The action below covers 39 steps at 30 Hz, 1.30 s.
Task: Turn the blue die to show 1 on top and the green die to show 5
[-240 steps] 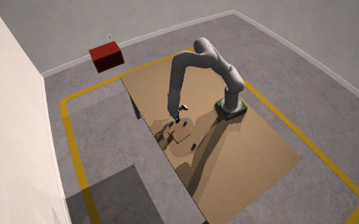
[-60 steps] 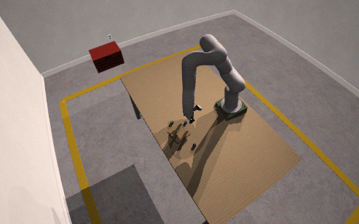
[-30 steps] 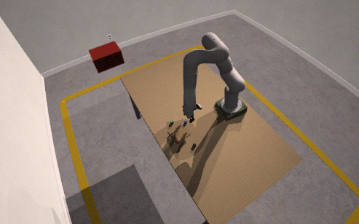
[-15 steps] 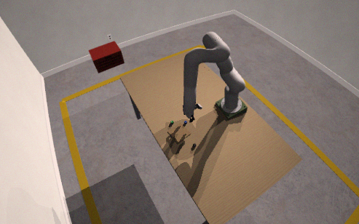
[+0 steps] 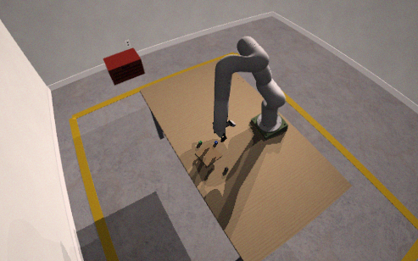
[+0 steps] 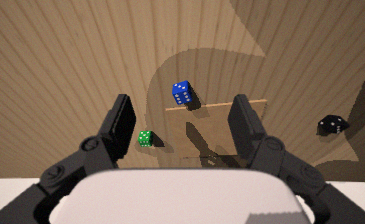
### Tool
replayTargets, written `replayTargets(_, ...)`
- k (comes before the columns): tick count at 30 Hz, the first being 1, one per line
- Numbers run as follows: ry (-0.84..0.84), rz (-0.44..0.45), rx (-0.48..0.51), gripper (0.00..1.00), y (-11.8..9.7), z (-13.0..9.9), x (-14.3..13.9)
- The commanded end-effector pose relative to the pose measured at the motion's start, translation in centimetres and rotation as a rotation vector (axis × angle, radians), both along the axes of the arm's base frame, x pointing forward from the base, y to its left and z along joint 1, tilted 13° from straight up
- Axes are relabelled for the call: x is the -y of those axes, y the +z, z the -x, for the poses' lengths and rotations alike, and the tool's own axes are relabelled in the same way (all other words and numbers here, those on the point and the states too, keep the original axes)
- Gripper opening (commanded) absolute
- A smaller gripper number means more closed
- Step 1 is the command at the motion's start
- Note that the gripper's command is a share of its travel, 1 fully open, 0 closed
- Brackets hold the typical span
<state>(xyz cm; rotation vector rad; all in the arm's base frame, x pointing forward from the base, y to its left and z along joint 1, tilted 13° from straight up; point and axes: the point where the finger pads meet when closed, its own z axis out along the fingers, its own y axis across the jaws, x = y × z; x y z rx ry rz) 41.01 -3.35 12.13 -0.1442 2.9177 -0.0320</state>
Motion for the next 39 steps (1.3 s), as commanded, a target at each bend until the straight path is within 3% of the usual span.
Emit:
replayTargets(1, 0.003, -0.012, 0.008, 1.0, 0.2, 0.0, 0.0)
replayTargets(23, 0.003, -0.011, 0.008, 1.0, 2.0, 0.4, 0.0)
replayTargets(32, 0.003, -0.011, 0.008, 1.0, 3.9, 0.8, 0.0)
replayTargets(39, 0.003, -0.011, 0.008, 1.0, 6.6, 1.5, 0.0)
